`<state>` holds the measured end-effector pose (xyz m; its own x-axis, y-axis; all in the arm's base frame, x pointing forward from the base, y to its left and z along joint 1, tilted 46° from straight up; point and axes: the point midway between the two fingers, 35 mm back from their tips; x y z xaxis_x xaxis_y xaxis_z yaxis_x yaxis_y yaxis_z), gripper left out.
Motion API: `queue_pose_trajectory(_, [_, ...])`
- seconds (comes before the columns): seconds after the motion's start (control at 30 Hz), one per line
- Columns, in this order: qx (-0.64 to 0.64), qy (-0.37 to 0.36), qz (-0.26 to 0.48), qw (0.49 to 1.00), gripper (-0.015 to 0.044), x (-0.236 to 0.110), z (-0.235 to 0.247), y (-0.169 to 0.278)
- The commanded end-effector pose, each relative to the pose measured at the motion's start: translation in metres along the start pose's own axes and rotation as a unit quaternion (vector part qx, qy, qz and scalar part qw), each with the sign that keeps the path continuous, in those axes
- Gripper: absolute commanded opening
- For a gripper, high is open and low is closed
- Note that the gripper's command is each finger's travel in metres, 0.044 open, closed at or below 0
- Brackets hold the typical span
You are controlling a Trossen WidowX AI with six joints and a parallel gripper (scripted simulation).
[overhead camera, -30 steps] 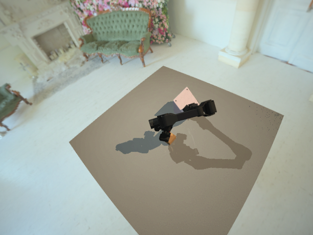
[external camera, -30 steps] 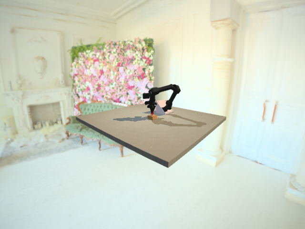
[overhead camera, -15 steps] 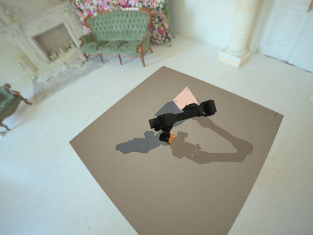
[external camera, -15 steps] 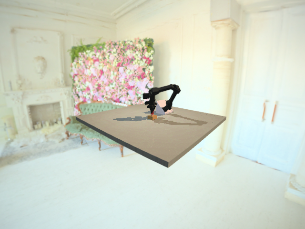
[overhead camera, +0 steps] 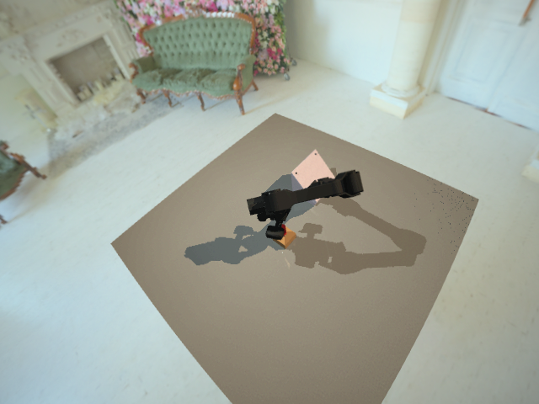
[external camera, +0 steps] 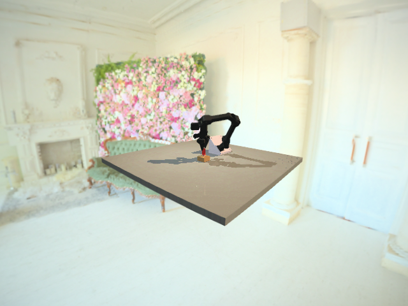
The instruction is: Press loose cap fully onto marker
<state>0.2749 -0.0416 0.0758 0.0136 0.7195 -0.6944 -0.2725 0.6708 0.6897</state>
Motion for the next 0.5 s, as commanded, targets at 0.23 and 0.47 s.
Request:
queue_pose_trajectory(0.23, [-0.069, -0.002, -0.005, 0.998, 0.0361, -0.0441, -0.0015, -0.0004])
queue_pose_trajectory(0.47, [-0.391, -0.002, -0.005, 0.92, 0.0177, -0.0385, -0.0008, 0.0006])
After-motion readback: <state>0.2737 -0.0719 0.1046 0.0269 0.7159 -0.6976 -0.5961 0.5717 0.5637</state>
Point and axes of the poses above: the point midway between the two fingers, 35 mm back from their tips, its own x axis out along the fingers, its own z axis across the jaws, y = z × x, and after that the axes turned 9 degrees about x, right-handed
